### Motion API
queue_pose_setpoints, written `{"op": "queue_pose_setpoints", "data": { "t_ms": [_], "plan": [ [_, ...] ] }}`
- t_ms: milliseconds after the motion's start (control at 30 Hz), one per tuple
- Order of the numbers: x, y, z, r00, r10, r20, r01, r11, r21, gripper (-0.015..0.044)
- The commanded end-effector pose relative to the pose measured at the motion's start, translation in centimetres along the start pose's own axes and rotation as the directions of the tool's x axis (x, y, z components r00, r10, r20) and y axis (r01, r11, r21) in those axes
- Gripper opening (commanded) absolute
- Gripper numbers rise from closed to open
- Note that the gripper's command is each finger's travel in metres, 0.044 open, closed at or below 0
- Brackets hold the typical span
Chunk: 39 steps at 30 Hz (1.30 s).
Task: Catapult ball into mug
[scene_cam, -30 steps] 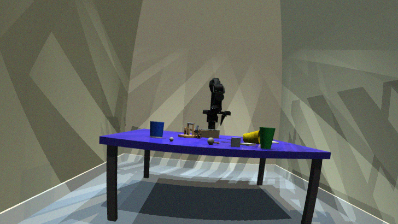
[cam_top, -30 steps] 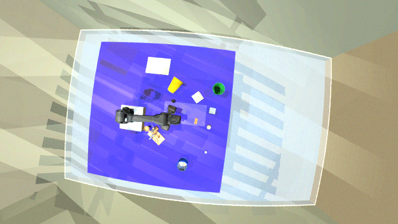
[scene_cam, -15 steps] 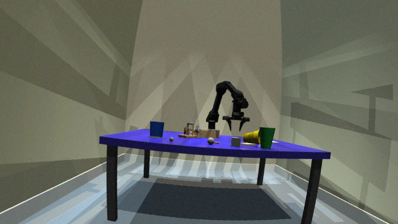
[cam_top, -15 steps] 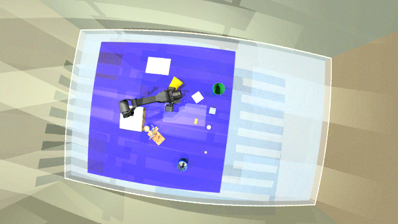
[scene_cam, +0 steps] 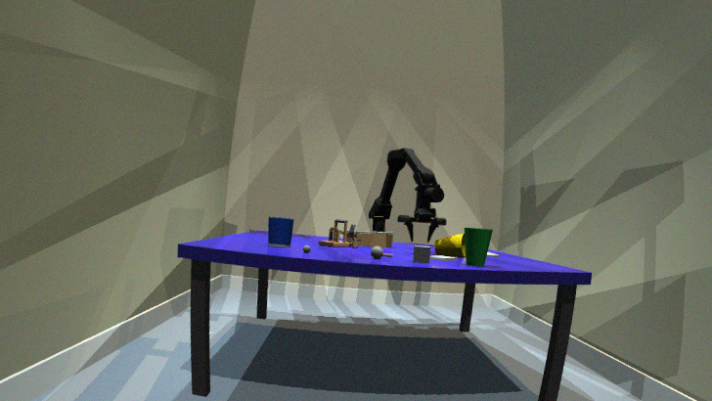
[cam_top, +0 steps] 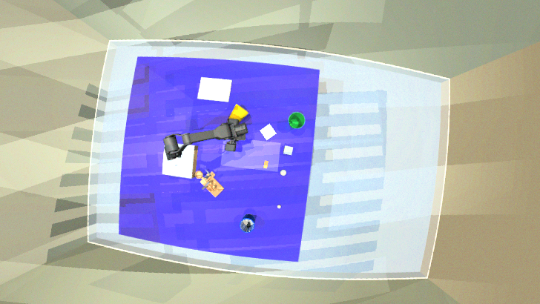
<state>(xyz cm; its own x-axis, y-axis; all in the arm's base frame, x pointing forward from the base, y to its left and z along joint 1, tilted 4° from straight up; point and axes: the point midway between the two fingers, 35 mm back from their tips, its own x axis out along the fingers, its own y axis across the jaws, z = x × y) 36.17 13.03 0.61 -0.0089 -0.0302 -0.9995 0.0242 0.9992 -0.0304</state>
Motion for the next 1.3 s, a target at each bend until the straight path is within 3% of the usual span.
{"op": "queue_pose_setpoints", "data": {
  "t_ms": [0,667,867,1100,1200,1267],
  "plan": [
    [0.8,0.0,0.0,1.0,-0.001,-0.001,0.001,1.0,0.004,0.03],
    [3.8,-0.1,-0.1,1.0,-0.002,-0.001,0.002,1.0,0.004,0.03],
    [3.8,-0.1,-0.1,1.0,-0.002,-0.001,0.002,1.0,0.004,0.0143],
    [3.8,-0.1,-0.1,1.0,-0.002,-0.001,0.002,1.0,0.004,0.0096],
    [3.6,0.0,0.1,1.0,-0.001,0.01,0.001,1.0,-0.009,0.0017],
    [3.1,0.2,0.6,0.999,0.0,0.035,0.001,0.999,-0.039,0.0]
  ]
}}
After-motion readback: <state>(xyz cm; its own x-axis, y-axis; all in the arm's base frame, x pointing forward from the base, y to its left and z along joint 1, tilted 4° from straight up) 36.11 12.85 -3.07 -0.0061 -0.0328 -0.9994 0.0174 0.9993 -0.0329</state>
